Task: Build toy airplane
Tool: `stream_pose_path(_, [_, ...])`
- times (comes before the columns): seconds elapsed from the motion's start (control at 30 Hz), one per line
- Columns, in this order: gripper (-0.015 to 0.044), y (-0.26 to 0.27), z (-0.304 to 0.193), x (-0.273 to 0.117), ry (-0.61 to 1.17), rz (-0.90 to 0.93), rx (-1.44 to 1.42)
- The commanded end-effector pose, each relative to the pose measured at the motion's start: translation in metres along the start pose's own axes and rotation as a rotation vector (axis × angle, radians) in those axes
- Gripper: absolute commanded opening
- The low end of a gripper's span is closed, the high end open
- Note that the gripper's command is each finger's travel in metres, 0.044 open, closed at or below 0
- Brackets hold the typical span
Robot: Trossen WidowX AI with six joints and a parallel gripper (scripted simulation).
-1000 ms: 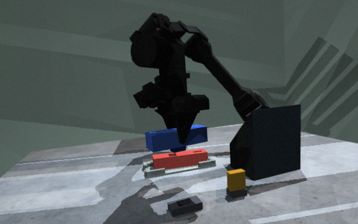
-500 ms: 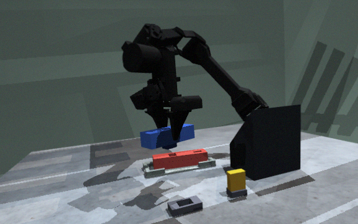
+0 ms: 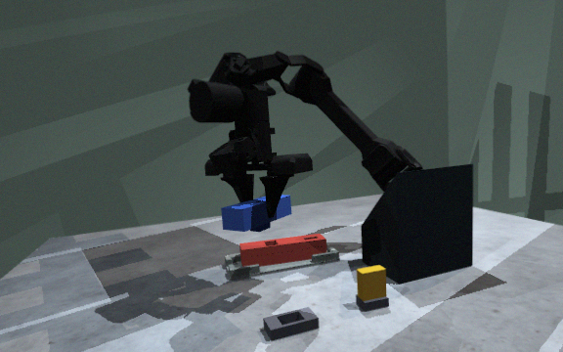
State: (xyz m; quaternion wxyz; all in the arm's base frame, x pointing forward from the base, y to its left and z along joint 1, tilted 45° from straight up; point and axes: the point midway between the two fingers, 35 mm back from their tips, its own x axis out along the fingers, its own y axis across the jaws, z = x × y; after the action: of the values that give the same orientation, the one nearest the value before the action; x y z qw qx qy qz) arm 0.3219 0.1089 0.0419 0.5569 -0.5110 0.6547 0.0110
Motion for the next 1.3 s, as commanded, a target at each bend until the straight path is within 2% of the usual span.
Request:
stream_pose_path(0.0, [0.0000,-0.011,-0.011,0.003,0.001,-0.004,-0.086])
stream_pose_path(1.27, [0.0000,-0.072,-0.115,0.028,0.036,-0.017,-0.769])
